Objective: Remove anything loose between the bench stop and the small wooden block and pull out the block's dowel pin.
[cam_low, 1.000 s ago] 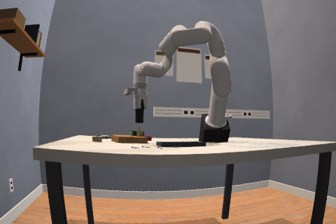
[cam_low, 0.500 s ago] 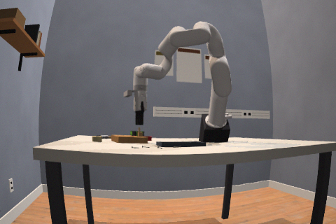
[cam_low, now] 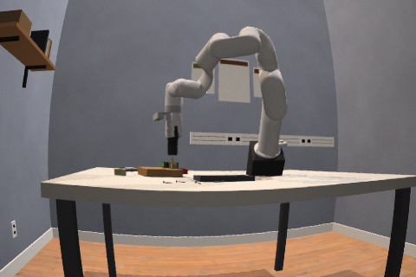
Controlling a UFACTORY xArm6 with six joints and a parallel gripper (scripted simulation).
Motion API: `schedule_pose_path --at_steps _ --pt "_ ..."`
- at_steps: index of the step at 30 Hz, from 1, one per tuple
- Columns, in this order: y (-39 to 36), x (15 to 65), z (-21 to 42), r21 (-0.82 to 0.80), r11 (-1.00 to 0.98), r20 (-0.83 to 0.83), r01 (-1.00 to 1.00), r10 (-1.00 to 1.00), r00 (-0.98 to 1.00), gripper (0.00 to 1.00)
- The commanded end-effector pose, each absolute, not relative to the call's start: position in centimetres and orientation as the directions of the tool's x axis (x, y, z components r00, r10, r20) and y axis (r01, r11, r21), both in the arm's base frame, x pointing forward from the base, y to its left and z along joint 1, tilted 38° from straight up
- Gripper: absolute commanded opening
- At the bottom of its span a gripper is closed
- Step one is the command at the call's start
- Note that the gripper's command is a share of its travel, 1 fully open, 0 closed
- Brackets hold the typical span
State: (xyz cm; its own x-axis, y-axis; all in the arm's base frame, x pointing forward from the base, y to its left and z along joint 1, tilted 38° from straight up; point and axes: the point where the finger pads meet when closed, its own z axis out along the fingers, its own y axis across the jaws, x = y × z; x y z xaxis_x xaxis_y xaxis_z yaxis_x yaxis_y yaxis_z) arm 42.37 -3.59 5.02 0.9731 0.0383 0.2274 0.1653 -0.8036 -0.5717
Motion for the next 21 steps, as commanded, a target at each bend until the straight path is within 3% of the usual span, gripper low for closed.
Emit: schedule_pose_path --at_steps 1,21 --pt "-3.67 42.45 5.10 -0.570 -0.805 0.230 0.166 0.038 0.973 0.28" --pt "-3.36 42.54 4.69 -0.570 -0.804 0.230 0.166 0.038 0.973 0.28"
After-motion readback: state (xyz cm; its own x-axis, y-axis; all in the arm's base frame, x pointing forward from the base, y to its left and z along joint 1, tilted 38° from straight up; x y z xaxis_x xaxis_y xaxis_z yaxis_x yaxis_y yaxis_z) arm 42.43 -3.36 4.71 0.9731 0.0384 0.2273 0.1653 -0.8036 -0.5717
